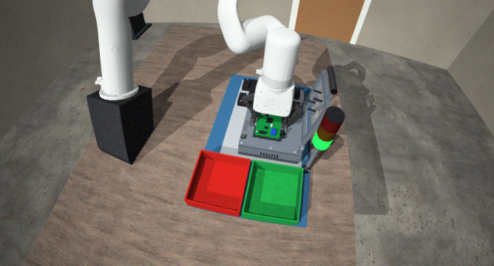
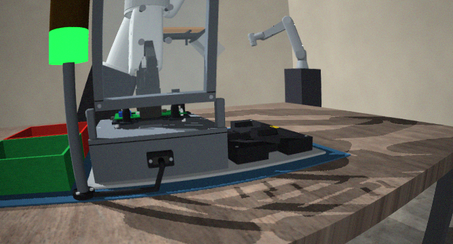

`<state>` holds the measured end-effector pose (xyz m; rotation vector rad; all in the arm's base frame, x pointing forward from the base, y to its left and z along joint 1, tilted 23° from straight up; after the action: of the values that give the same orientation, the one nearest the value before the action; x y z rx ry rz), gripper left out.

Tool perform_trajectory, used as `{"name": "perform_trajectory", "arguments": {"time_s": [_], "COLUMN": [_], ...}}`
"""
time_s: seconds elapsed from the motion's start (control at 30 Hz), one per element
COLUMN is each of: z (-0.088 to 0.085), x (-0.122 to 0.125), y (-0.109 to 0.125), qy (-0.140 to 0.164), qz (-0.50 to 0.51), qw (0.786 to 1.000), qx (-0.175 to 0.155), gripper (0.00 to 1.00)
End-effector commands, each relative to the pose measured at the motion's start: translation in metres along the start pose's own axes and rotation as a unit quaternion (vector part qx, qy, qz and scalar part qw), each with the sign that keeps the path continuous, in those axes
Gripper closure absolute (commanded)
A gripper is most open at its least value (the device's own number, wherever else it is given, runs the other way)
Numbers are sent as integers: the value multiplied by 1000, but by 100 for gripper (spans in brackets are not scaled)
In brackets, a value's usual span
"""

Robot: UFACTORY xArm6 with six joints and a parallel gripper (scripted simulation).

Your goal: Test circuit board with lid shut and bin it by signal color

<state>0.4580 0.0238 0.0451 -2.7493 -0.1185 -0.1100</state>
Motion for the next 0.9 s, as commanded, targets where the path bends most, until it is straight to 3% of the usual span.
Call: {"name": "perform_trajectory", "arguments": {"time_s": [0.0,0.87], "z": [-1,-1], "x": [1,1], "y": [0,0], "qy": [2,2], "qz": [0,0], "qw": [1000,1000], "qx": [0,0], "gripper": [5,15]}}
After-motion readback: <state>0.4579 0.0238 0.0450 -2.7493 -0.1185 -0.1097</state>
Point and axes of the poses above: the point where the finger pads meet when closed, its own z axis out along the fingers, its own x axis across the jaws, y = z × x, the point moved 9 cm from there along -z, back along the fingers, and after that the axes turned 8 degrees about -z, right-handed, at the moved point
